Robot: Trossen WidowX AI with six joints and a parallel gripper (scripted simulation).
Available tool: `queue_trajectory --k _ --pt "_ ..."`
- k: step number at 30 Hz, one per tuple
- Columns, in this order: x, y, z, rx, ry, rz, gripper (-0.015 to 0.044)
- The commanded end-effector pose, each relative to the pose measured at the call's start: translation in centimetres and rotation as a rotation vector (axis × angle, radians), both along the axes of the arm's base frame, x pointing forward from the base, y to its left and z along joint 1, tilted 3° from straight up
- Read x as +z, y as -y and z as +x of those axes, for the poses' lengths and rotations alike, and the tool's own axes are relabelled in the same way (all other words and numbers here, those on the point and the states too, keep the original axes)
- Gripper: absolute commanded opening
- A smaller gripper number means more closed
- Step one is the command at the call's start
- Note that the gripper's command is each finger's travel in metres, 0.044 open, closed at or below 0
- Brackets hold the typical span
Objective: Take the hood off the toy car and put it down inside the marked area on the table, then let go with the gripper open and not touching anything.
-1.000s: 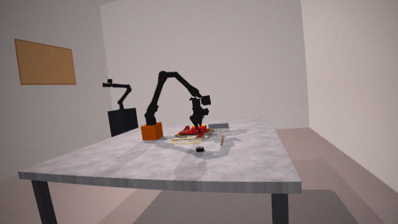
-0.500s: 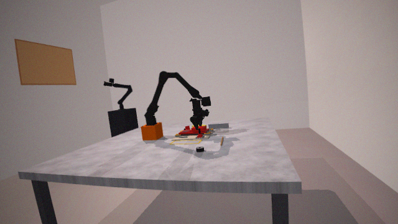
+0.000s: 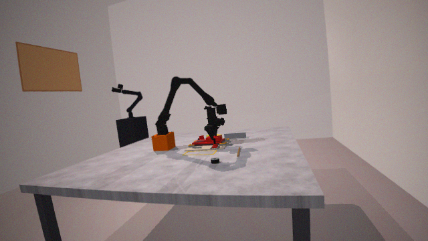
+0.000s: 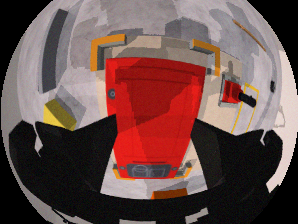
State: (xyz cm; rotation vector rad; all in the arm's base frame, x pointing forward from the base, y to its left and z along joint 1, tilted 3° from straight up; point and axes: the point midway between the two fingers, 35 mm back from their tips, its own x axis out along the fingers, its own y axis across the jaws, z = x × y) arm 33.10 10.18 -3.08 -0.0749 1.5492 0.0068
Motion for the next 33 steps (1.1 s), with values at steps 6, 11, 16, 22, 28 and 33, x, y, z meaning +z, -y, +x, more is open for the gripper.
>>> queue_trajectory --k 6,11,16,22,28,33 --pt "0.2 0.0 0.0 0.0 0.001 -0.001 0.0117" --pt "0.6 0.0 0.0 0.0 0.001 -0.001 0.0" --pt "0.9 0.0 0.0 0.0 0.001 -0.001 0.0" --pt "1.3 -0.1 0.0 0.0 0.001 -0.001 0.0" --pt "1.7 -0.1 0.0 0.0 0.0 0.0 0.0" --pt "2.0 -0.1 0.0 0.0 0.0 0.0 0.0"
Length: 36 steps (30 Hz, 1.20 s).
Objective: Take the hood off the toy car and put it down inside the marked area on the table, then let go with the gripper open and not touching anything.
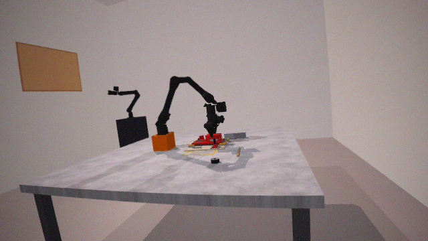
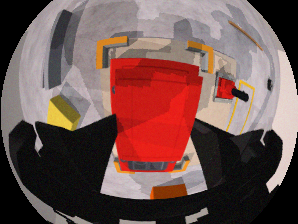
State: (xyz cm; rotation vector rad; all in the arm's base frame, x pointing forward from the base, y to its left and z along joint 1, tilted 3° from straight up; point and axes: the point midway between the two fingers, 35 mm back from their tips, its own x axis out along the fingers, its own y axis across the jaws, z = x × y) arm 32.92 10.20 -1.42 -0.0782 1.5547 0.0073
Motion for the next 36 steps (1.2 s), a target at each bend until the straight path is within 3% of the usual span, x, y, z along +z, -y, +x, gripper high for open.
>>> queue_trajectory --k 1,13,22,36 --pt "0.4 -0.1 0.2 -0.002 0.006 0.002 0.0" --pt "1.4 -0.1 0.2 -0.002 0.006 0.002 0.0" --pt "5.6 -0.3 0.1 -0.002 0.006 0.002 0.0" --pt "4.7 3.5 0.4 -0.017 -0.003 0.0 0.0"
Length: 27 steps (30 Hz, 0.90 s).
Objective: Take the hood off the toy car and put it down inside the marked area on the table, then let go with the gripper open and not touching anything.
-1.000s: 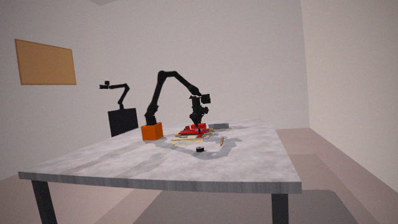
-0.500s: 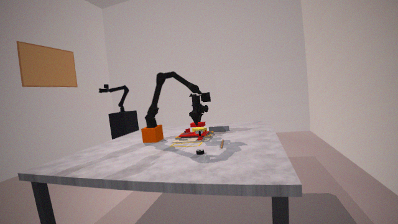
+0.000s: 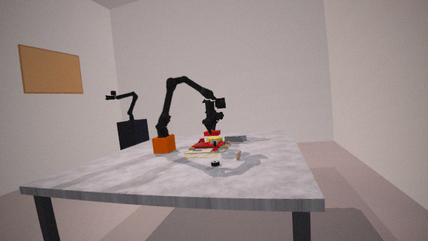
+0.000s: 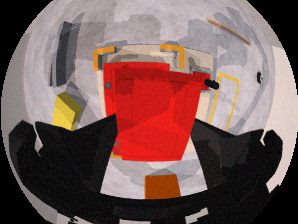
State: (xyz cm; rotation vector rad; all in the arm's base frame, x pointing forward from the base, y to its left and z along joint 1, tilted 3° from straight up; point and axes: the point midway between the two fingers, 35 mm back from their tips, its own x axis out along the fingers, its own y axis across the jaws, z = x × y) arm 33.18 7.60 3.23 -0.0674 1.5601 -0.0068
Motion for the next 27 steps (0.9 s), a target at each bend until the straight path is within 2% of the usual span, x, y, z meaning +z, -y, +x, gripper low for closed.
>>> queue_trajectory --k 1,27 --pt "0.1 1.3 0.2 0.0 0.002 0.002 0.0" --pt "1.4 12.9 -0.2 -0.011 0.017 -0.019 0.0"
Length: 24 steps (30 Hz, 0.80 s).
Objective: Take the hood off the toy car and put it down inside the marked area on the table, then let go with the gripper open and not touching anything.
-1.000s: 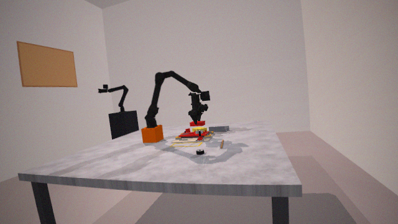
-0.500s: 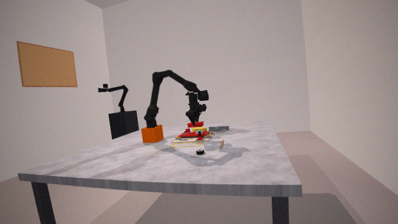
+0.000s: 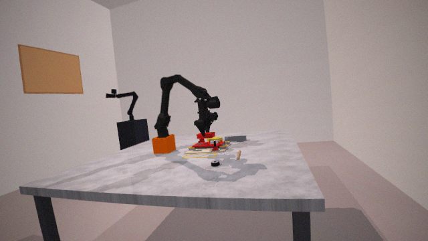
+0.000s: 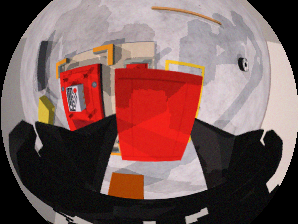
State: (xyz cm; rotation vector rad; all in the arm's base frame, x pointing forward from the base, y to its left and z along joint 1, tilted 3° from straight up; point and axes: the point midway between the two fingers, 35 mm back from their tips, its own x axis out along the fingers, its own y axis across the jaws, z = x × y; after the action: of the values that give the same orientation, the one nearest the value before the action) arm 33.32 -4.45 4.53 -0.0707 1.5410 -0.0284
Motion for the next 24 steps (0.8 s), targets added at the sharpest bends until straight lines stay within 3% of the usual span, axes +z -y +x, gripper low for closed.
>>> queue_trajectory --k 1,14,24 --pt "0.2 1.3 -0.4 0.001 -0.003 -0.003 0.0" --pt "0.7 6.7 -2.1 0.024 -0.01 0.0 0.0" --pt "0.4 7.0 -2.1 0.025 -0.01 0.0 0.0"
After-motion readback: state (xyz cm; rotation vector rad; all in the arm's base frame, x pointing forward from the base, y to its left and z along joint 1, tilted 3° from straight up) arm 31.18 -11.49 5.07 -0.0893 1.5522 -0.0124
